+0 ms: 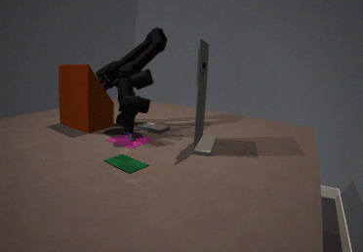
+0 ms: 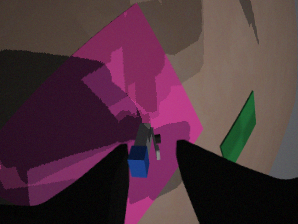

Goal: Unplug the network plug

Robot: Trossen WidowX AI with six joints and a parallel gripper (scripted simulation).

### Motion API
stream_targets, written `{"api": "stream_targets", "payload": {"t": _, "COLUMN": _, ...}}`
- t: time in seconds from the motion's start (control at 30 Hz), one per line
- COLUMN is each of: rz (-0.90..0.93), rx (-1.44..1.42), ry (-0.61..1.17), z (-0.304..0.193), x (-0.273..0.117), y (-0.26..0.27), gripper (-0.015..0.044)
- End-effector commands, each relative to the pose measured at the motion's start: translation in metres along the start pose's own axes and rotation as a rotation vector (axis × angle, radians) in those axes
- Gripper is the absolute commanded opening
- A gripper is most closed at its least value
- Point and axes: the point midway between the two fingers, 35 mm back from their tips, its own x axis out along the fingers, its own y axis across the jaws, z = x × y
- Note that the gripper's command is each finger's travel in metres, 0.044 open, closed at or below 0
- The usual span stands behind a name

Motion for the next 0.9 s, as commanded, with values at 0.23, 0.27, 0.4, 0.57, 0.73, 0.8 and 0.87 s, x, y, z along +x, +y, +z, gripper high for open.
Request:
{"api": "stream_targets", "payload": {"t": 0.23, "rz": 0.000, "rx": 0.000, "ry": 0.001, "z": 0.000, "x": -0.003, "y": -0.001, "gripper": 0.0156}}
{"api": "stream_targets", "payload": {"t": 0.27, "rz": 0.000, "rx": 0.000, "ry": 0.001, "z": 0.000, "x": -0.004, "y": -0.001, "gripper": 0.0156}}
{"api": "stream_targets", "payload": {"t": 0.4, "rz": 0.000, "rx": 0.000, "ry": 0.002, "z": 0.000, "x": -0.006, "y": -0.001, "gripper": 0.0156}}
{"api": "stream_targets", "payload": {"t": 0.57, "rz": 0.001, "rx": 0.000, "ry": 0.002, "z": -0.001, "x": -0.009, "y": -0.001, "gripper": 0.0156}}
{"api": "stream_targets", "payload": {"t": 0.73, "rz": 0.001, "rx": 0.000, "ry": 0.003, "z": -0.001, "x": -0.012, "y": -0.002, "gripper": 0.0156}}
{"api": "stream_targets", "payload": {"t": 0.8, "rz": 0.001, "rx": 0.000, "ry": 0.003, "z": -0.001, "x": -0.013, "y": -0.002, "gripper": 0.0156}}
{"api": "stream_targets", "payload": {"t": 0.87, "rz": 0.001, "rx": 0.000, "ry": 0.003, "z": -0.001, "x": -0.015, "y": -0.002, "gripper": 0.0156}}
